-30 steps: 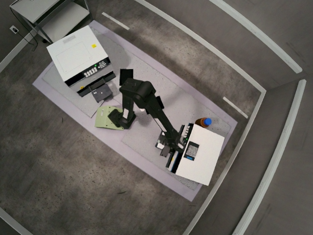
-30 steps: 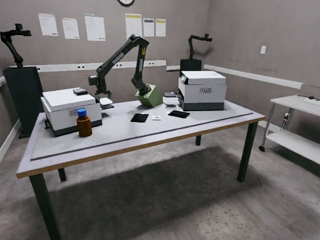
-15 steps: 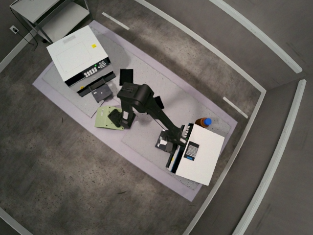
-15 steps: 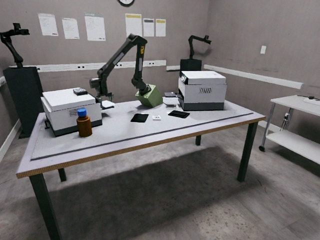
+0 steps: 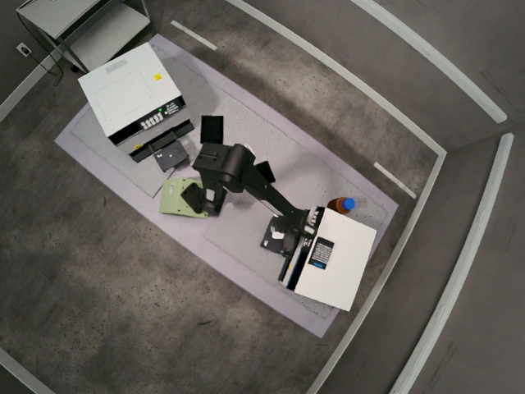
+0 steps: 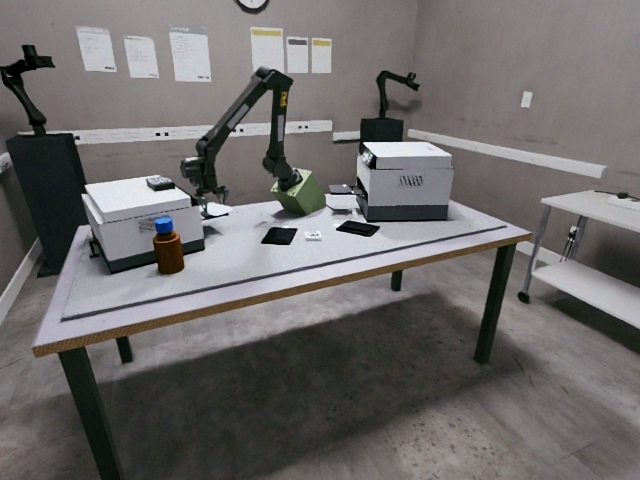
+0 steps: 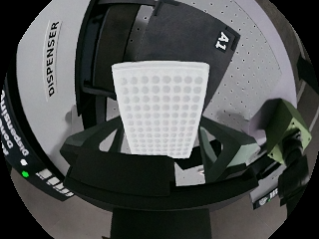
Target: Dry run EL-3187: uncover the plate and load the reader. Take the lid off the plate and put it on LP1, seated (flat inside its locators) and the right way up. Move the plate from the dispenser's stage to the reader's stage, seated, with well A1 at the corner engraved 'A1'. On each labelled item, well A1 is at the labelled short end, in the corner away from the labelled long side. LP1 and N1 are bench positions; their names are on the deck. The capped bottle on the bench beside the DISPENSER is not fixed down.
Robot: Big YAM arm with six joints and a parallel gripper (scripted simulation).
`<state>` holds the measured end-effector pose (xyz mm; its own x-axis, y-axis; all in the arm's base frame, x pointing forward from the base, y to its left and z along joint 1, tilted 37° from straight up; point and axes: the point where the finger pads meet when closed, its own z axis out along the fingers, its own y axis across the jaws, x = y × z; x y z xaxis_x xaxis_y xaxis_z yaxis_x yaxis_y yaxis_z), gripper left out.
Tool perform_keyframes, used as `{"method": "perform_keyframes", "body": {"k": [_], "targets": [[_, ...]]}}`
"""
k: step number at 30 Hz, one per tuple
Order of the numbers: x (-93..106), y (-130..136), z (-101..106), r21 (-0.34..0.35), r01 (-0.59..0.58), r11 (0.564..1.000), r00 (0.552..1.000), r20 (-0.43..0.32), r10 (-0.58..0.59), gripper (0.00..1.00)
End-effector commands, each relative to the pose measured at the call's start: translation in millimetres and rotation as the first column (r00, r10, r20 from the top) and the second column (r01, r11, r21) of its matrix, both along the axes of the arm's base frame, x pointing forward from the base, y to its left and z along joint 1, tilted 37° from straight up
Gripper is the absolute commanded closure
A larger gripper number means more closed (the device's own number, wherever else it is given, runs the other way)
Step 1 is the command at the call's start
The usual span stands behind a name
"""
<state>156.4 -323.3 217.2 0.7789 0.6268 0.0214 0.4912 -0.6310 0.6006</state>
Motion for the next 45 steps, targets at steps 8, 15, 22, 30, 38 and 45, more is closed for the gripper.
{"method": "perform_keyframes", "body": {"k": [8,15,22,30,38,45], "targets": [[27.1,10.3,25.4,-0.109,-0.13,0.985,0.991,-0.018,0.129,0.14],[39.2,15.0,25.7,-0.101,-0.179,0.979,0.984,-0.037,0.177,0.14],[56.4,17.2,35.4,-0.159,-0.25,0.955,0.968,-0.039,0.247,0.14],[68.3,25.6,48.6,-0.208,-0.292,0.933,0.956,-0.042,0.29,0.14],[91.7,35.7,55.2,-0.255,-0.384,0.887,0.922,-0.06,0.382,0.14],[100.8,38.8,45.2,-0.242,-0.422,0.874,0.906,-0.088,0.413,0.14]]}}
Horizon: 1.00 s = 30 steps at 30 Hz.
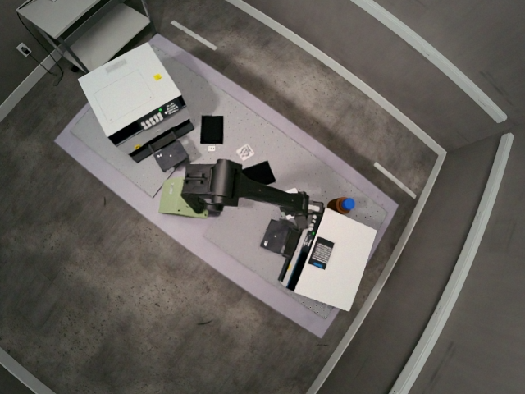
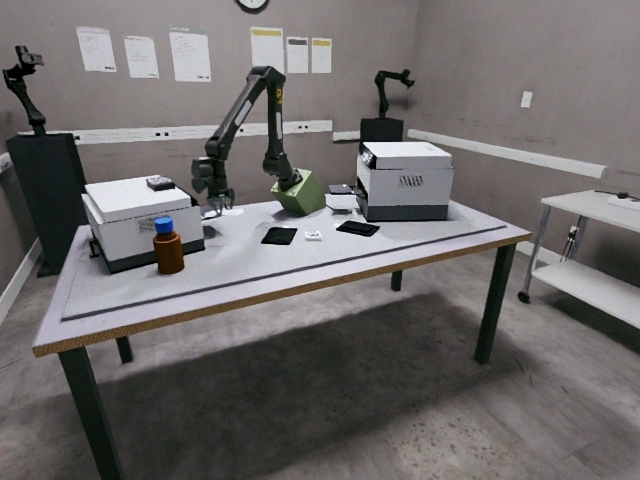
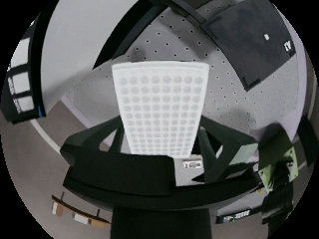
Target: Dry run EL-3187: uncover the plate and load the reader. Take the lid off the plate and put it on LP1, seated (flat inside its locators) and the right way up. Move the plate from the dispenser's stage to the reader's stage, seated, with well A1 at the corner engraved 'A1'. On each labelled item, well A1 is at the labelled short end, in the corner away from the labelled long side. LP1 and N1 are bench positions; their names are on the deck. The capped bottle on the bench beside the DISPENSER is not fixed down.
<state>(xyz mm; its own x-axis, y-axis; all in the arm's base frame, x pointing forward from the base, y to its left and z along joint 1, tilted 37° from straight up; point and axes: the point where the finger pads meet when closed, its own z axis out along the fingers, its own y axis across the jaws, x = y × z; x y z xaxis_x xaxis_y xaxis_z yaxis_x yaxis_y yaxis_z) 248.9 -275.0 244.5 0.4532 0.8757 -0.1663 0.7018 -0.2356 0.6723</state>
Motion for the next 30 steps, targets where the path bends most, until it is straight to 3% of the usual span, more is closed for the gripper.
{"method": "perform_keyframes", "body": {"k": [1,9,21,30], "targets": [[9.7,-8.3,15.3,-0.043,-0.022,0.999,1.0,0.006,0.022,0.14],[26.2,11.9,-5.9,-0.053,-0.124,0.991,0.991,-0.052,0.122,0.14],[51.2,24.6,6.3,-0.102,-0.219,0.97,0.974,-0.085,0.21,0.14],[67.3,37.9,3.6,-0.144,-0.307,0.941,0.948,-0.13,0.29,0.14]]}}
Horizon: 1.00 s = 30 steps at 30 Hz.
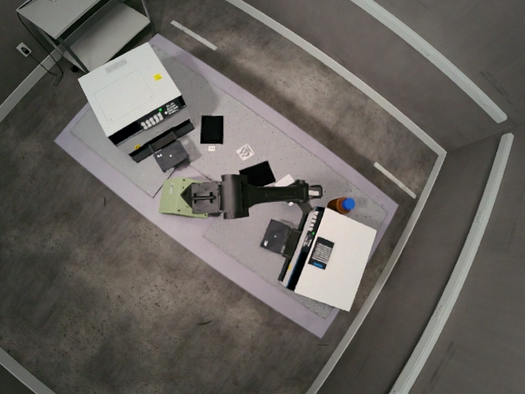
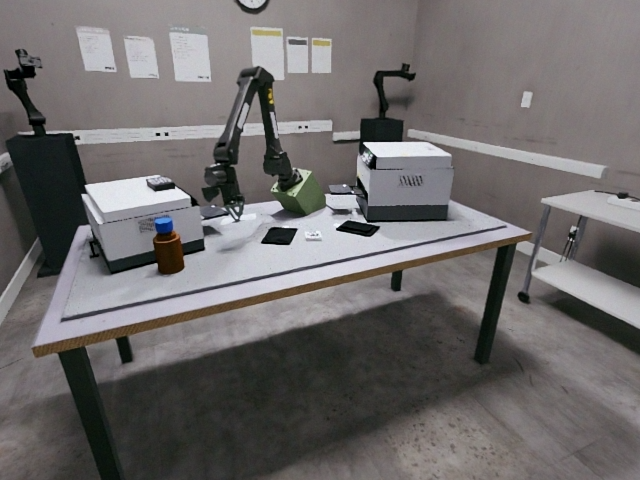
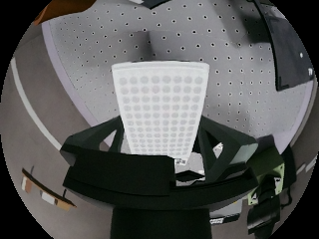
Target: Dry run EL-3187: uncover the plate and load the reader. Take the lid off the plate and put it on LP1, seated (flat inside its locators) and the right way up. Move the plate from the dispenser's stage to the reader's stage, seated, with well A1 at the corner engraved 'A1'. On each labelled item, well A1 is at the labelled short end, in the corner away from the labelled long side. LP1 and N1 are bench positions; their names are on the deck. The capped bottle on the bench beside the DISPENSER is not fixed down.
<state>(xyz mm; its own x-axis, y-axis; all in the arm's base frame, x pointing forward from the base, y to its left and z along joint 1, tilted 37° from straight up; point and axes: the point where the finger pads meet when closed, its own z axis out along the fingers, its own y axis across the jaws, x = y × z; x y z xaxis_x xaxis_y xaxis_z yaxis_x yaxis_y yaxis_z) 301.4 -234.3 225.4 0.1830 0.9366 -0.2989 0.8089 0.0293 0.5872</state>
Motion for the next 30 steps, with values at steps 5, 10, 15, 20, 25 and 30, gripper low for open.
{"method": "perform_keyframes", "body": {"k": [5,10,15,20,25,30], "targets": [[9.6,-2.2,2.4,-0.026,-0.057,0.998,0.998,-0.025,0.056,0.14],[-1.1,-0.3,-28.3,0.004,-0.08,0.997,0.99,-0.115,0.08,0.14],[7.2,9.5,-35.5,-0.007,-0.144,0.989,0.979,-0.143,0.142,0.14],[22.1,10.1,-29.7,-0.036,-0.184,0.982,0.974,-0.142,0.177,0.14],[37.7,-9.1,-20.6,-0.068,-0.203,0.977,0.97,-0.151,0.191,0.14],[50.7,-9.6,-19.4,-0.089,-0.271,0.959,0.95,-0.186,0.251,0.14]]}}
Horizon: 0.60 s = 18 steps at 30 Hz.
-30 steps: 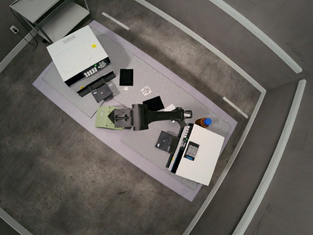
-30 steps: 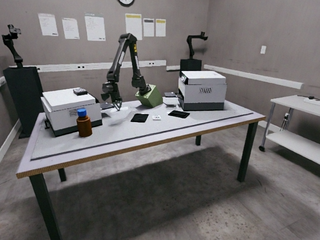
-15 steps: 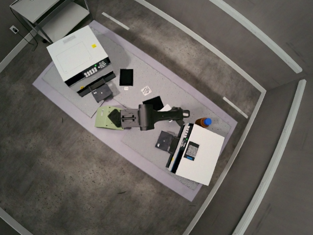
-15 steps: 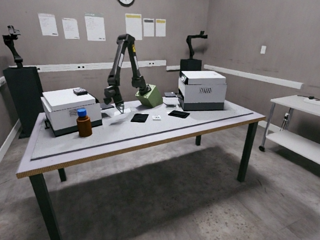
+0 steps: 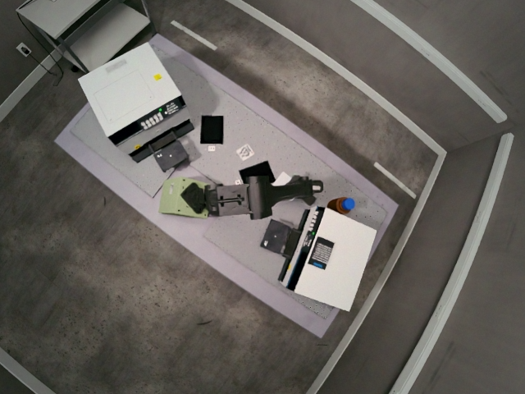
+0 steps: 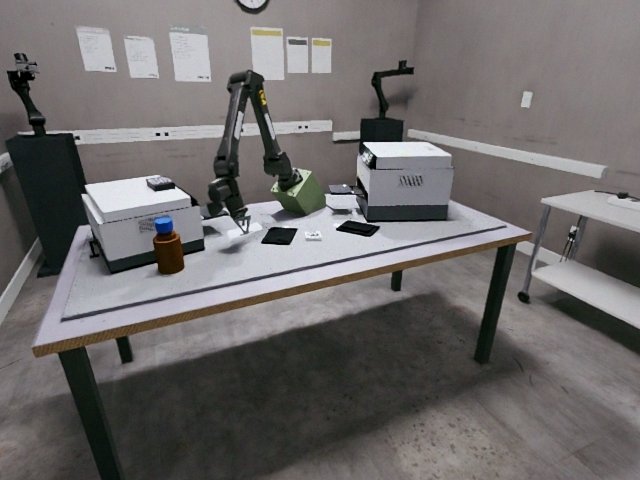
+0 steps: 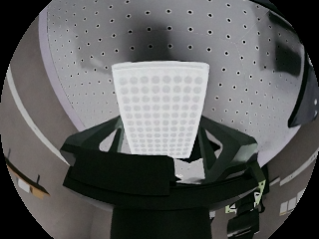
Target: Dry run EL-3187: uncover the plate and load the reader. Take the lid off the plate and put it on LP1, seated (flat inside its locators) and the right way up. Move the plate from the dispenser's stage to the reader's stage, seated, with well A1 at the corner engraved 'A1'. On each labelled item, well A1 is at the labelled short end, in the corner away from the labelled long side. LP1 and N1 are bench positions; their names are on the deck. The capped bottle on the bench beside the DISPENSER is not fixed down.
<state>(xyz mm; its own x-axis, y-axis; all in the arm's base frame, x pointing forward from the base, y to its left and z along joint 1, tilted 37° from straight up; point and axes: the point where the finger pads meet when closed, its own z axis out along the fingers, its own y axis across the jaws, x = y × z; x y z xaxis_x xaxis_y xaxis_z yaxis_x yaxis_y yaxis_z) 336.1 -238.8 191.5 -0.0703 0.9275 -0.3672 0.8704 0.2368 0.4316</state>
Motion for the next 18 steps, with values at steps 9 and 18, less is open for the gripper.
{"method": "perform_keyframes", "body": {"k": [9,18], "targets": [[25.3,-13.2,17.4,-0.076,-0.115,0.991,0.993,-0.033,0.112,0.14],[45.4,-21.6,21.8,-0.146,-0.219,0.965,0.975,-0.067,0.211,0.14]]}}
